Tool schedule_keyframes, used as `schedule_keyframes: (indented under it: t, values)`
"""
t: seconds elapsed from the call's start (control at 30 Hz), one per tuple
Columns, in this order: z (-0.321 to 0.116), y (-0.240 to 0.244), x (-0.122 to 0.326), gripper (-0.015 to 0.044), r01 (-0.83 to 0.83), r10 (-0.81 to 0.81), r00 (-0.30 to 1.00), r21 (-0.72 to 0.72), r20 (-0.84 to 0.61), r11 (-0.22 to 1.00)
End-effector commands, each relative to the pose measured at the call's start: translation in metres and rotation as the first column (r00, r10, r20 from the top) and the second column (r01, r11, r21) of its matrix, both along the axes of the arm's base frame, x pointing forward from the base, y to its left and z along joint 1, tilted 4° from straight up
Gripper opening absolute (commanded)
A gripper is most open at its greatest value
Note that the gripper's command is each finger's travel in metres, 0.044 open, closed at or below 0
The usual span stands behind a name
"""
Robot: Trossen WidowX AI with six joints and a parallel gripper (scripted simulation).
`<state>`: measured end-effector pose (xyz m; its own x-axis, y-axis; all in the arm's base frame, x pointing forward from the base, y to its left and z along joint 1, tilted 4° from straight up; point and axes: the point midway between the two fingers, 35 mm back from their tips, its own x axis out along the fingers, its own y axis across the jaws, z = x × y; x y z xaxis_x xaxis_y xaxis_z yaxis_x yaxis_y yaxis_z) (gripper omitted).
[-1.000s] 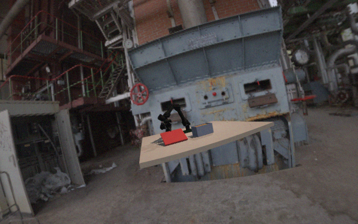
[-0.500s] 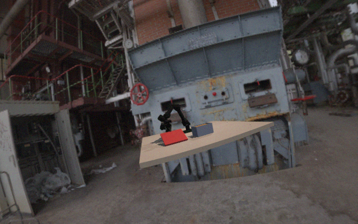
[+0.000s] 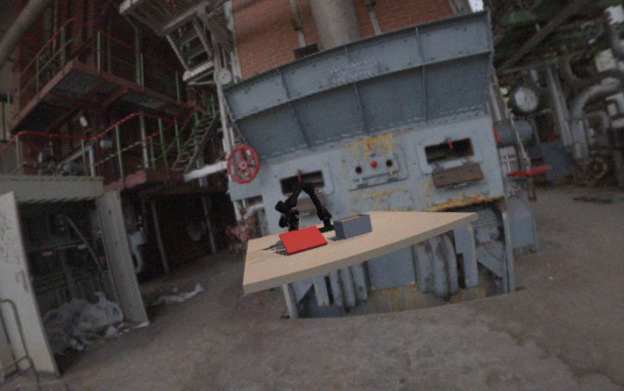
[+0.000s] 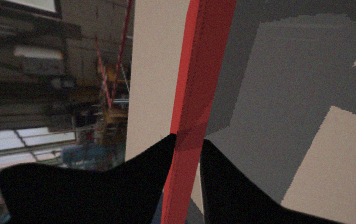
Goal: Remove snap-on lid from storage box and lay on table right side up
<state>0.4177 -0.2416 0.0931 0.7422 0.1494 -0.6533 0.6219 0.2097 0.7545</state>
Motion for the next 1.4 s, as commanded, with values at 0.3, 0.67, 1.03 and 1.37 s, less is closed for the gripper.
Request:
schedule_keyframes:
  t: [0.3,0.67,1.03,1.37]
  values:
    - [-0.023,0.002,-0.004,0.0,0.0,0.001,1.0,0.011,-0.027,1.0]
    - [-0.032,0.002,-0.004,0.0,0.0,0.001,1.0,0.011,-0.027,1.0]
    - [-0.041,0.001,-0.004,0.0,0.0,0.001,1.0,0.011,-0.027,1.0]
    - [-0.029,-0.001,-0.001,0.0184,0.0,0.001,1.0,0.011,-0.027,1.0]
